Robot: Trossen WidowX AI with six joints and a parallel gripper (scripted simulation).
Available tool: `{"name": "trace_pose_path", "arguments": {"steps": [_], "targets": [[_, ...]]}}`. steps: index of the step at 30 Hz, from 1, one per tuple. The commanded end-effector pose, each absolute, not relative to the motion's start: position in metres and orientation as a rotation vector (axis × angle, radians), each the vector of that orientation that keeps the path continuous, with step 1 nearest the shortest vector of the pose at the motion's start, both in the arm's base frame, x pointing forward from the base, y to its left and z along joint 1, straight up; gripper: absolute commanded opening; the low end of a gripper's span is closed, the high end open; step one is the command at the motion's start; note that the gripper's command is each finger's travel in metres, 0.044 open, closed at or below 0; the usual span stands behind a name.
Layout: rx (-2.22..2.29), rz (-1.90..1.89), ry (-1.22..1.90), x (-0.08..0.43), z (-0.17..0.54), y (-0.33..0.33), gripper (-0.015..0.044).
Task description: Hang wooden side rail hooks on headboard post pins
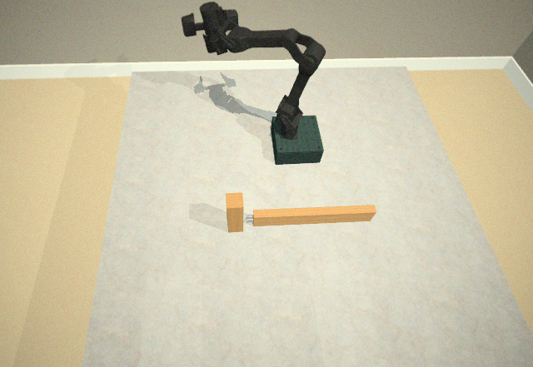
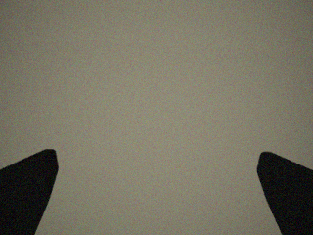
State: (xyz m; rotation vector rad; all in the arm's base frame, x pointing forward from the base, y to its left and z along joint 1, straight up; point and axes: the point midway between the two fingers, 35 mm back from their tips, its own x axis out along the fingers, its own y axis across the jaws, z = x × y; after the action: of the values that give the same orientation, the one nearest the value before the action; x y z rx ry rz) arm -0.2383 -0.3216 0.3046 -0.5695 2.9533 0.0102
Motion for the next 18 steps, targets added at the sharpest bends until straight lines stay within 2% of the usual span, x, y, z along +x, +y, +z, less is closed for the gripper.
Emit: {"name": "trace_pose_path", "arguments": {"steps": [1, 10, 18], "targets": [[-0.887, 0.134, 2.829, -0.179, 0.286, -0.354, 0.044], [-1.435, 0.383, 2.499, -0.052, 0.244, -0.386, 0.044], [-1.848, 0.607, 2.124, 0.061, 0.206, -0.372, 0.044]]}}
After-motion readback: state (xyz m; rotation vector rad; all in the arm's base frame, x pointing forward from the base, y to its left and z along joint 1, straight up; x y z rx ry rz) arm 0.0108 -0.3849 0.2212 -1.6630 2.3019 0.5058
